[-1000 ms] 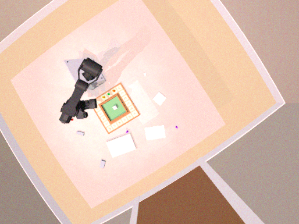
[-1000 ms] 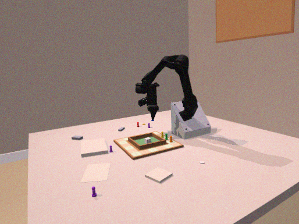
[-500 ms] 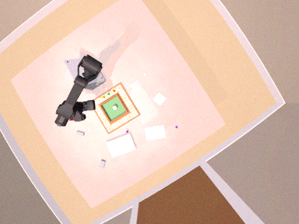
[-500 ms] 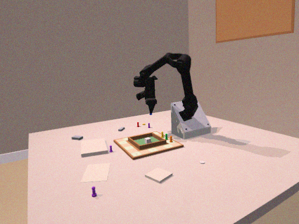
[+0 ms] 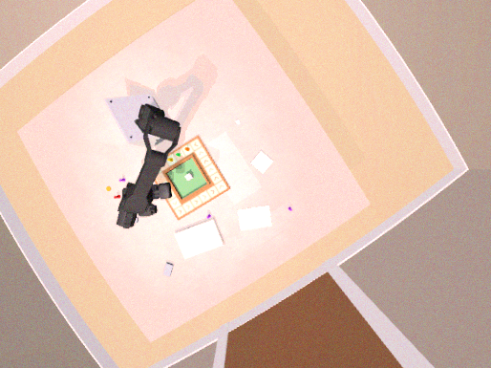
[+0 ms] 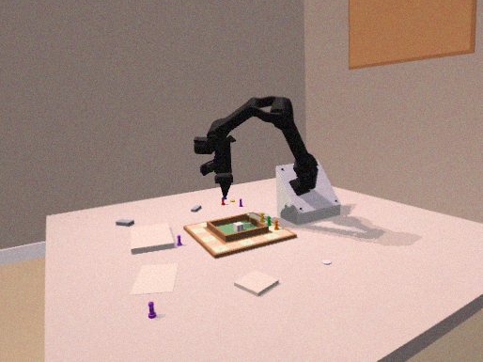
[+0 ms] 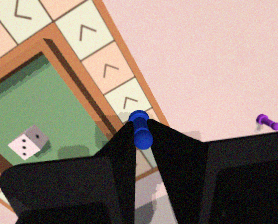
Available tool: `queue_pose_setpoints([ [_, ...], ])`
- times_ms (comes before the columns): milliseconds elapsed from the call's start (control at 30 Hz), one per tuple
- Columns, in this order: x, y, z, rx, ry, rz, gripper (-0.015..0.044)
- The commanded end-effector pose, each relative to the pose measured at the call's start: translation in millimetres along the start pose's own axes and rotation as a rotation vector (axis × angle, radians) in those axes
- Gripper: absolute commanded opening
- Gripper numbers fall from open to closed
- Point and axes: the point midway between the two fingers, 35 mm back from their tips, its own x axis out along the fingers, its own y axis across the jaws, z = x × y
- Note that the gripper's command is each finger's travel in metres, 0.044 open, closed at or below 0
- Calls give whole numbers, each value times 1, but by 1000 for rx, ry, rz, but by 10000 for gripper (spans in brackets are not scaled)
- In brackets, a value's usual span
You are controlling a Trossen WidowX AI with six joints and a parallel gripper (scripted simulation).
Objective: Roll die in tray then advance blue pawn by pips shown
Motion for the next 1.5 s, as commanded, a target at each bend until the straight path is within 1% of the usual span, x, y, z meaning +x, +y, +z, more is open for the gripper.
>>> queue_pose_setpoints([
  [0, 14, 12, 17, 0, 1, 10, 0],
  [133, 28, 23, 31, -3, 5, 20, 0],
  [300, 34, 24, 31, -3, 5, 20, 0],
  [533, 63, 25, 31, -3, 6, 22, 0],
  [767, 66, 25, 31, -3, 6, 22, 0],
  [1100, 81, 25, 31, -3, 6, 22, 0],
  [1133, 75, 25, 32, -13, 1, 17, 26],
  [1400, 75, 25, 32, -13, 1, 17, 236],
  [1467, 64, 25, 33, -10, 1, 17, 289],
])
